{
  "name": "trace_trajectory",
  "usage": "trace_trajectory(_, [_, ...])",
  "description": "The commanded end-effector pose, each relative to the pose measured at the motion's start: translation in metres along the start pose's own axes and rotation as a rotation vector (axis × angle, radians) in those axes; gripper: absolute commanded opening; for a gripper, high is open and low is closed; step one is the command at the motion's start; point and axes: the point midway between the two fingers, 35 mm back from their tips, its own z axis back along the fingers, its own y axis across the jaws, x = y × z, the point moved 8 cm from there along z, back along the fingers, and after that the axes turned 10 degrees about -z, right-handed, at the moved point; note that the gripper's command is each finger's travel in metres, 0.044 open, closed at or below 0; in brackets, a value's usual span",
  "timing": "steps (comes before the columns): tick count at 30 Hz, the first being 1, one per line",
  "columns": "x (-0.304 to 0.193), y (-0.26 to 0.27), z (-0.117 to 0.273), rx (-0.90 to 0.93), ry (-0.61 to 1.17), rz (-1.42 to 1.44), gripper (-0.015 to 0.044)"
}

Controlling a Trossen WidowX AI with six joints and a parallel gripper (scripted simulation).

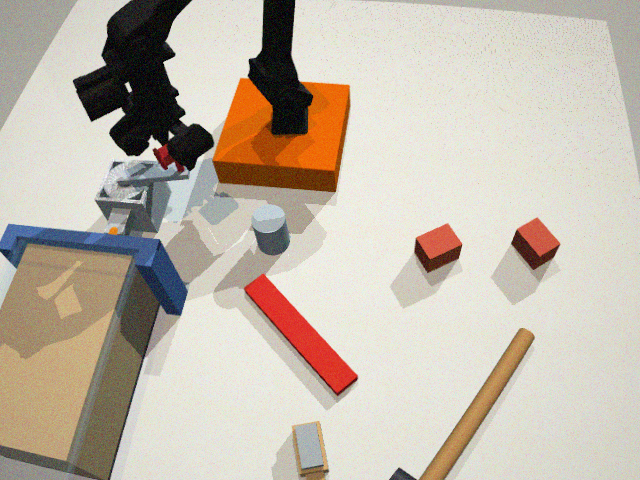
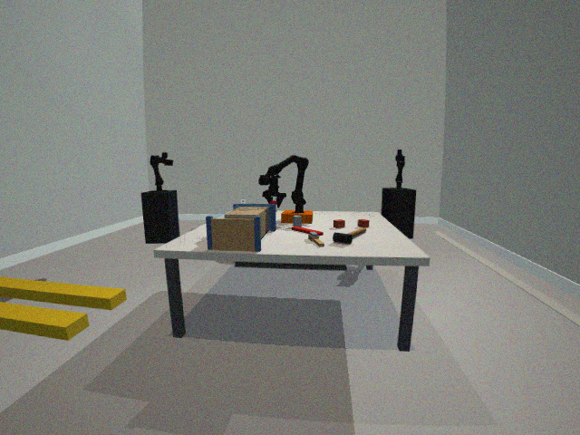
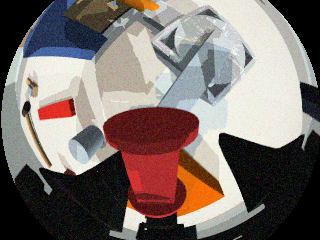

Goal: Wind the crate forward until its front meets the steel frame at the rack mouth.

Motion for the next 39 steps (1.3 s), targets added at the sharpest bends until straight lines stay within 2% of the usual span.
trace_trajectory(1, [0.000,0.000,0.000,-0.003,0.002,0.000,0.0440])
trace_trajectory(5, [0.001,0.000,0.011,-0.003,0.002,0.000,0.0440])
trace_trajectory(11, [0.000,0.002,0.063,0.000,0.000,0.000,0.0440])
trace_trajectory(18, [-0.001,0.003,0.067,0.000,-0.004,0.000,0.0440])
trace_trajectory(25, [-0.046,0.005,0.127,-0.003,-0.117,0.000,0.0440])
trace_trajectory(29, [-0.053,0.006,0.134,-0.003,-0.132,0.000,0.0440])
trace_trajectory(39, [0.055,-0.013,0.139,-0.027,-0.069,0.002,0.0440])
